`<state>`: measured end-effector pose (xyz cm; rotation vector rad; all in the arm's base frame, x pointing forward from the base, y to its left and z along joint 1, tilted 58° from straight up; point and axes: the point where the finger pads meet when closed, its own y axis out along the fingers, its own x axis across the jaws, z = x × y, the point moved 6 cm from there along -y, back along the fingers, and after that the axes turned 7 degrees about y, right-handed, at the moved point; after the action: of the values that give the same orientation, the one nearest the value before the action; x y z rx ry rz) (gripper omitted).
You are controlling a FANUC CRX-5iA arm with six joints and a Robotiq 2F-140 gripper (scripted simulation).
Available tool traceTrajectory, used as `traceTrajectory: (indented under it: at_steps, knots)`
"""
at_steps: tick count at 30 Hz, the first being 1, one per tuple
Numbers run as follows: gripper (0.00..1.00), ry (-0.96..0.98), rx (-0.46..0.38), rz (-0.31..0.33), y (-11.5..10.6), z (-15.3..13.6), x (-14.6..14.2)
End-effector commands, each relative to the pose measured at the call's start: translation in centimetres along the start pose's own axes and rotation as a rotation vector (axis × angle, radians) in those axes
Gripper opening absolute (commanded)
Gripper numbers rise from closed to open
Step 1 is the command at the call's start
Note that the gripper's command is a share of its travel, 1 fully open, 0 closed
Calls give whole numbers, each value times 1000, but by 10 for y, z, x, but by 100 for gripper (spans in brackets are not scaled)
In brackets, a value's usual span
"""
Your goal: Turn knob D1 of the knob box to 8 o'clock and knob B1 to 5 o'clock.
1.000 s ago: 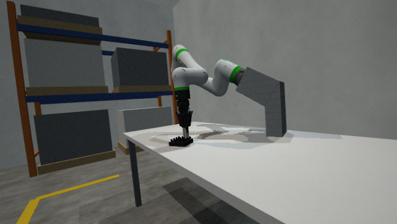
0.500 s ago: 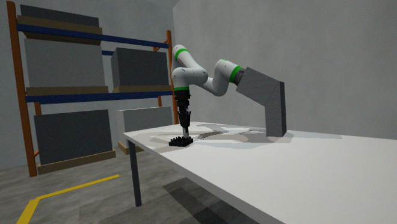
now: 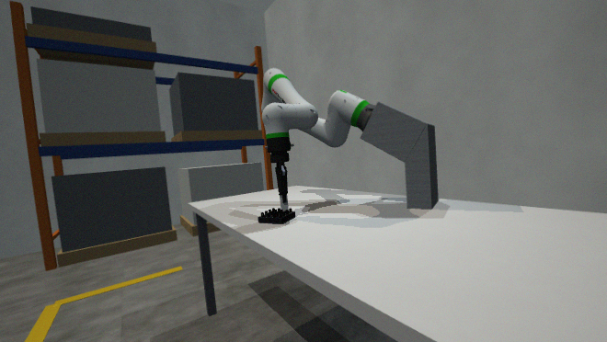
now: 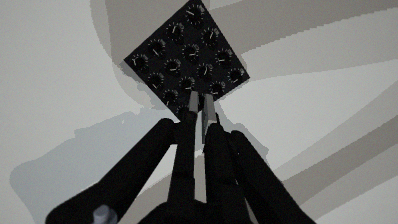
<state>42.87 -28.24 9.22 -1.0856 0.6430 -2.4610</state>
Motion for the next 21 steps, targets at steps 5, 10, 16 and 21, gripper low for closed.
traceTrajectory:
  at_steps: [5, 10, 16, 21]
  knots:
    - [5, 187, 9, -2, 0, -1, 0]
    - [5, 306, 9, -1, 0, -1, 0]
    - [5, 429, 10, 0, 0, -1, 0]
    - [5, 481, 10, 0, 0, -1, 0]
